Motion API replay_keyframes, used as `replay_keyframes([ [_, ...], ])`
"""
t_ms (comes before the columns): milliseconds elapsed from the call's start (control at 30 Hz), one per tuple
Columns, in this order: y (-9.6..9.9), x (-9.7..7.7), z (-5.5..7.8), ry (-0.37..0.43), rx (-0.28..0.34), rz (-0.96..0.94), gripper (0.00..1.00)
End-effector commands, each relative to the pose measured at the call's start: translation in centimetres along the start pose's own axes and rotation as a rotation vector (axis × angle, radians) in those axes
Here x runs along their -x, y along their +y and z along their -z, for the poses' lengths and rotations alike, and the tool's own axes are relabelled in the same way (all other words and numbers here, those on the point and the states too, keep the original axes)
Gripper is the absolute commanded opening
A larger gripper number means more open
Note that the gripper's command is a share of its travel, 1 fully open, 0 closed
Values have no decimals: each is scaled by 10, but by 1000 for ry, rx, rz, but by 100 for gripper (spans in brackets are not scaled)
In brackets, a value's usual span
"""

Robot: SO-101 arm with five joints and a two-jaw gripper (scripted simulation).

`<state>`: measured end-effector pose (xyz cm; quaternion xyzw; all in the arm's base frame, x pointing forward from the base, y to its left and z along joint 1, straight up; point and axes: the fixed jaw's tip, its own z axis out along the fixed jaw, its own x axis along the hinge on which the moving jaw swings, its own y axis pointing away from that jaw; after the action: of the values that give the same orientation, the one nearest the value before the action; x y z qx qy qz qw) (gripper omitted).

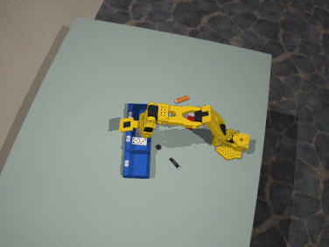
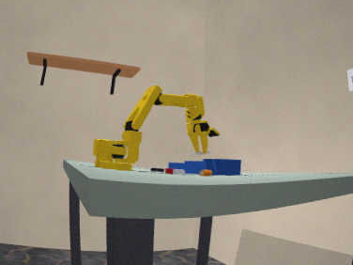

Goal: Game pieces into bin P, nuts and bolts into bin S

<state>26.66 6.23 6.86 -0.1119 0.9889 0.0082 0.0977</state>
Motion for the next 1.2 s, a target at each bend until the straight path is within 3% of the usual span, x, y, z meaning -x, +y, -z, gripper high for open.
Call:
replay_keyframes([
  [0,5,13,10,-65,4,-2,0],
  [967,8,17,9,-79,7,-2,0],
  [1000,13,21,17,-110,12,-6,0],
  [1167,13,21,17,-110,12,-6,0],
])
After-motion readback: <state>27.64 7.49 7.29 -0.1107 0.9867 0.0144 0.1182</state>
